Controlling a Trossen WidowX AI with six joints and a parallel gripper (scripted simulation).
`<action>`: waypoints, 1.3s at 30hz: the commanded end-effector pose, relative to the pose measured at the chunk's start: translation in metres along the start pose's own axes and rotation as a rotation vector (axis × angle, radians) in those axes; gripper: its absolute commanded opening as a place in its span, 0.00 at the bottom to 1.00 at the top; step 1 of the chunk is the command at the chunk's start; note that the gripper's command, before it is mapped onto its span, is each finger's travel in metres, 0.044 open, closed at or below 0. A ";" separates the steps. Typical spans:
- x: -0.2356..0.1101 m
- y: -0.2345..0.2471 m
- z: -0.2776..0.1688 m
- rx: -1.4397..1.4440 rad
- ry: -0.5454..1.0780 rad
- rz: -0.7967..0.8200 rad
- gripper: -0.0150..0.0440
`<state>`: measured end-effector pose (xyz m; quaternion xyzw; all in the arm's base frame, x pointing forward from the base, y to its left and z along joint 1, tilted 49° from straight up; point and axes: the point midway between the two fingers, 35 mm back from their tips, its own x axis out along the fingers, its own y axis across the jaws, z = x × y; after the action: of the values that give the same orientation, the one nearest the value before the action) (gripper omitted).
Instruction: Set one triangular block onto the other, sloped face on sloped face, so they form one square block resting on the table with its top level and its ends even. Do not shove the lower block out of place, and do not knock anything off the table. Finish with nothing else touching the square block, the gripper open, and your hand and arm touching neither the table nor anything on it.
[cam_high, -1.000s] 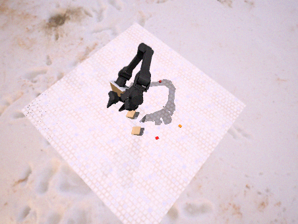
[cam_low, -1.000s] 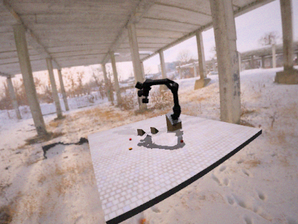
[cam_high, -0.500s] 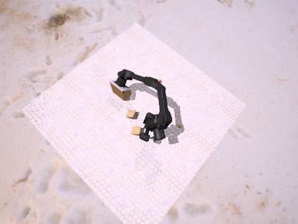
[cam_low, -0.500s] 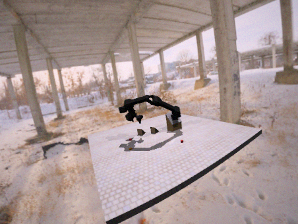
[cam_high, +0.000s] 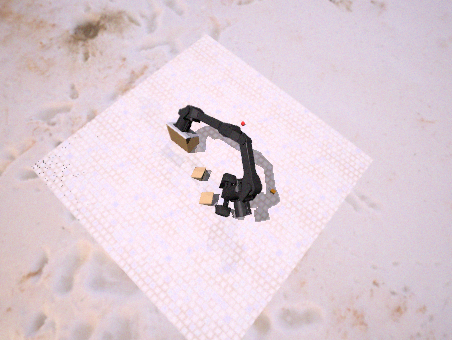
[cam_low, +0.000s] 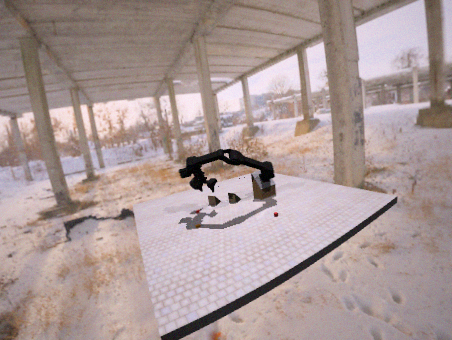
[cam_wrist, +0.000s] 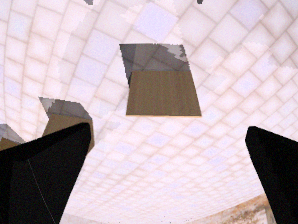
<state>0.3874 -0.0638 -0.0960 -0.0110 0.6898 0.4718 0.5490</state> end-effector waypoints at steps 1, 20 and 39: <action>0.008 0.001 0.001 -0.001 0.001 0.009 1.00; 0.039 -0.002 0.000 -0.002 0.000 0.010 1.00; 0.071 -0.001 -0.003 -0.005 0.000 0.012 1.00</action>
<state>0.3617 -0.0351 -0.1478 -0.0125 0.6877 0.4767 0.5474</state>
